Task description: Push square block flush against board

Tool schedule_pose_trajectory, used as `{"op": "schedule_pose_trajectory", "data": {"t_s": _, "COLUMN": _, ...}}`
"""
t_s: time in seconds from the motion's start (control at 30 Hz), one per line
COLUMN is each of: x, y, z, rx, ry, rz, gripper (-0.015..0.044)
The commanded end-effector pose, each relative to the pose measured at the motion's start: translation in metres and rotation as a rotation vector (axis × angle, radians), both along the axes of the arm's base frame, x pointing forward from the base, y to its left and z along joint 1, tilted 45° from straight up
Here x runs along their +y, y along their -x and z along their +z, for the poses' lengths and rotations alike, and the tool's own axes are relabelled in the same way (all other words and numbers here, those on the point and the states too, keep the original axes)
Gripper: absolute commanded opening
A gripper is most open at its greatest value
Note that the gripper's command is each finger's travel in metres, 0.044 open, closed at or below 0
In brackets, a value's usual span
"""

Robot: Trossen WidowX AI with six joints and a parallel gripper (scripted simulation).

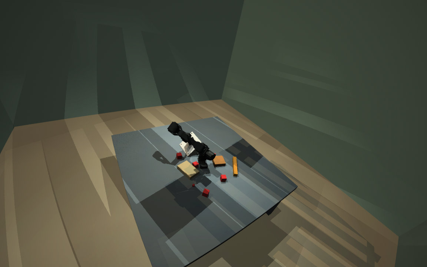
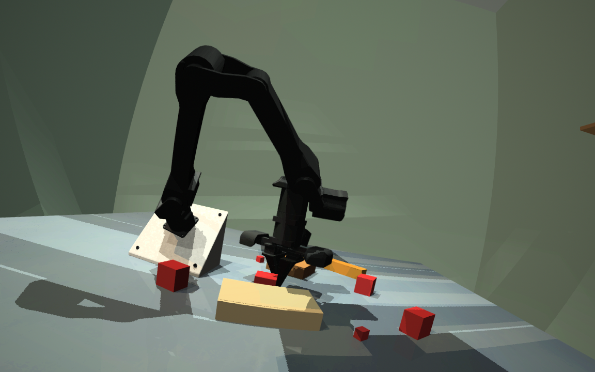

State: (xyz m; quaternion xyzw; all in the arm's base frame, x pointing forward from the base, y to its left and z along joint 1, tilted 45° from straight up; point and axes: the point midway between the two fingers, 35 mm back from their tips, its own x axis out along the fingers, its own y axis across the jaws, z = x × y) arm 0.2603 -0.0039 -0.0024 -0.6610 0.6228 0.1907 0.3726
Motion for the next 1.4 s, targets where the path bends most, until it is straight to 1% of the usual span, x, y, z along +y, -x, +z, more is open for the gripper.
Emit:
{"op": "schedule_pose_trajectory", "data": {"t_s": 0.0, "x": -0.006, "y": 0.002, "z": 0.005, "rx": 0.003, "ry": 0.005, "rz": 0.005, "gripper": 0.0}}
{"op": "schedule_pose_trajectory", "data": {"t_s": 0.9, "x": -0.038, "y": 0.015, "z": 0.032, "rx": 0.003, "ry": 0.012, "rz": 0.005, "gripper": 0.0}}
{"op": "schedule_pose_trajectory", "data": {"t_s": 1.37, "x": -0.039, "y": 0.015, "z": 0.033, "rx": 0.003, "ry": 0.012, "rz": 0.004, "gripper": 0.0}}
